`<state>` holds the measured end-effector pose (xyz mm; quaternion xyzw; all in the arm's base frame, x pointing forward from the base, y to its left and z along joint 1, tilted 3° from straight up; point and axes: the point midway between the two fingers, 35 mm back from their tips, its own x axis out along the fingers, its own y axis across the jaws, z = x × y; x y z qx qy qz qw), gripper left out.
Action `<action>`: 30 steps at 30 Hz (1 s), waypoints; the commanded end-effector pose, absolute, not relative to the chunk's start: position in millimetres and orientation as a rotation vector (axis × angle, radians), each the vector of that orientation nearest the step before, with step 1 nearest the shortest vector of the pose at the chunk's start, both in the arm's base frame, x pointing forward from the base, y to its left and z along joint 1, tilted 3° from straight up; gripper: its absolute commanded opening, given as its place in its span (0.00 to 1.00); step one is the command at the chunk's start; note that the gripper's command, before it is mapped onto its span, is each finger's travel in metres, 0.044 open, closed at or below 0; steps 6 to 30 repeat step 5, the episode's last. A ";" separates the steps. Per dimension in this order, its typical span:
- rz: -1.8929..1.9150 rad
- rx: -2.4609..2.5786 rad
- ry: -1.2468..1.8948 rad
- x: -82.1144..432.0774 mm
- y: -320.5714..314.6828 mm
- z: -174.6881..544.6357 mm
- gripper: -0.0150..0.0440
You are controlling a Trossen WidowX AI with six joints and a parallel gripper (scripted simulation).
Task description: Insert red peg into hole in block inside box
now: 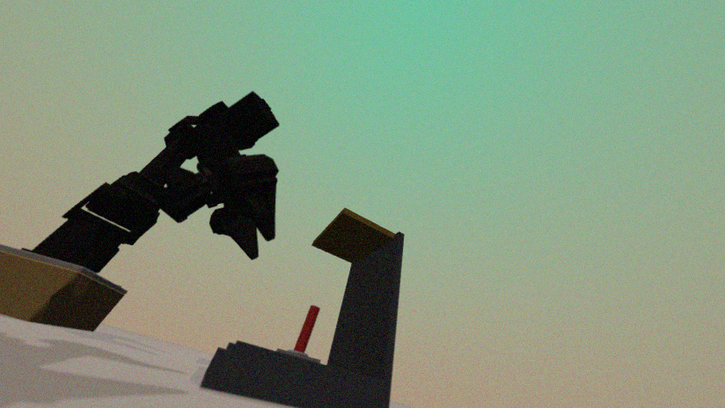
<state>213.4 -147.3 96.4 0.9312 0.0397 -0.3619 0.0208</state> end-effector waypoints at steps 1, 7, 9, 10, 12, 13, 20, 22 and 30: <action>-1.115 2.887 0.129 213.8 -146.9 97.1 1.00; -1.115 2.887 0.129 213.8 -146.9 97.1 1.00; -1.115 2.887 0.129 213.8 -146.9 97.1 1.00; -1.115 2.887 0.129 213.8 -146.9 97.1 1.00; -1.115 2.887 0.129 213.8 -146.9 97.1 1.00; -1.115 2.887 0.129 213.8 -146.9 97.1 1.00; -1.115 2.887 0.129 213.8 -146.9 97.1 1.00; -1.115 2.887 0.129 213.8 -146.9 97.1 1.00; -1.115 2.887 0.129 213.8 -146.9 97.1 1.00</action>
